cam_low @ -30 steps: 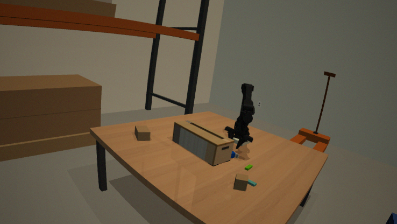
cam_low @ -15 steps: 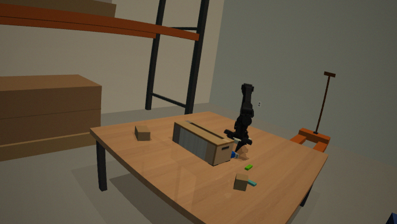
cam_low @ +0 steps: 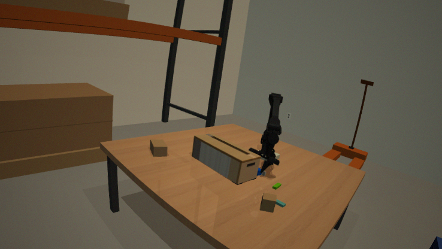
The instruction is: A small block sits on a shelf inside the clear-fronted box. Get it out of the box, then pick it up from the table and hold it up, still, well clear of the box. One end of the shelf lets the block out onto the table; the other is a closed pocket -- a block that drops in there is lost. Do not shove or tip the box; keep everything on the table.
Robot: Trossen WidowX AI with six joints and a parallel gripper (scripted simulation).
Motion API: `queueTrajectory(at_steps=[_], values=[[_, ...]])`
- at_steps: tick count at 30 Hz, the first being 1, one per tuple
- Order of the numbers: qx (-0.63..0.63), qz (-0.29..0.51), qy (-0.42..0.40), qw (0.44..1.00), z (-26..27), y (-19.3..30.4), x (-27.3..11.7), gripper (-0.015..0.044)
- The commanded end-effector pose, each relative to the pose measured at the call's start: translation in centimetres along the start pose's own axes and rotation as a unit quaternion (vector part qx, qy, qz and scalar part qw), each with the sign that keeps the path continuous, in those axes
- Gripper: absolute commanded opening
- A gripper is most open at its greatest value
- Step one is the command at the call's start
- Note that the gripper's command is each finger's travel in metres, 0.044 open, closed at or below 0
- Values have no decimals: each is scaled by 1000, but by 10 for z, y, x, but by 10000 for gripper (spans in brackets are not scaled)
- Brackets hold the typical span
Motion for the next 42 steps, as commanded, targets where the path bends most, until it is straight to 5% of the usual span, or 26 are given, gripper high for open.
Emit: queueTrajectory(at_steps=[1,9,16,22,42], values=[[-5,-4,-4,1000,3,-4,8,285],[-5,-4,-4,1000,5,-8,17,285],[-5,-4,-4,1000,5,-8,17,101],[0,-3,-5,1000,5,-6,13,3],[-56,-9,24,998,-3,19,-63,0]])
Point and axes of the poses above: the point midway between the two fingers, 35 mm back from their tips, its own x axis out along the fingers, its own z axis across the jaws, y = z × x, the point moved 1 cm from there along -x, back along the fingers, and after that the axes turned 15 degrees about x, right-handed, at the moved point
